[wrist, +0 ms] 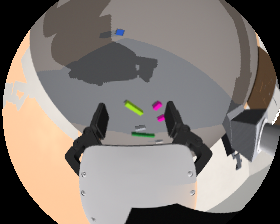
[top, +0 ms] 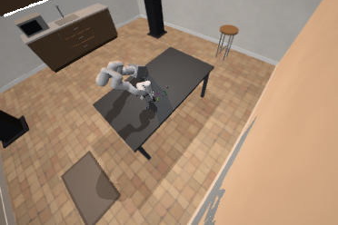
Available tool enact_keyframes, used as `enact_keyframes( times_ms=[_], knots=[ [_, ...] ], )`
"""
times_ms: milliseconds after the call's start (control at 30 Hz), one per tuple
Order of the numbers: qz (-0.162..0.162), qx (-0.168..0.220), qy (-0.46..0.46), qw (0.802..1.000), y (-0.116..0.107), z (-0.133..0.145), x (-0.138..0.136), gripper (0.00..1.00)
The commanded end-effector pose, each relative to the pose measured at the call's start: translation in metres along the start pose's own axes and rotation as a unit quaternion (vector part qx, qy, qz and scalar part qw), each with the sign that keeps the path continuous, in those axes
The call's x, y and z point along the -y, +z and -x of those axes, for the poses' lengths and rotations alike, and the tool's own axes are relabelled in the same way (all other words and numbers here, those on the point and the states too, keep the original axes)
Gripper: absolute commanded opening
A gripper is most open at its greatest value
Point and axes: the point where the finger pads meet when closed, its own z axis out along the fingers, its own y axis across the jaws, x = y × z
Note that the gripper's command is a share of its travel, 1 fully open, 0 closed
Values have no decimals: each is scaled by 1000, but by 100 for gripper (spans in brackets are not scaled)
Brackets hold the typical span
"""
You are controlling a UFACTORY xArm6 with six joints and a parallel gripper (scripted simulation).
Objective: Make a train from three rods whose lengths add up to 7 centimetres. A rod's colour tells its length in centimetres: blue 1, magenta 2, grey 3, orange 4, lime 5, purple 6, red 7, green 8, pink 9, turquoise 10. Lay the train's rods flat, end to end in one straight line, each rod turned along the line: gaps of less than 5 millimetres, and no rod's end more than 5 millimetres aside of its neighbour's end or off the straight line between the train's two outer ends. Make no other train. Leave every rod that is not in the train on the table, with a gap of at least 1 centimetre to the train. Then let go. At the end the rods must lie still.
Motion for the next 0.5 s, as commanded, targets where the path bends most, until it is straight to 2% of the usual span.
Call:
enact_keyframes(
  times_ms=[0,333,400,467],
  knots=[
    [-7,-5,84,996,0,17,1,100],
    [-7,-5,237,971,1,50,-1,100],
    [-7,-5,237,971,1,50,-1,100],
    [-8,-5,292,956,1,62,-3,100]
  ],
)
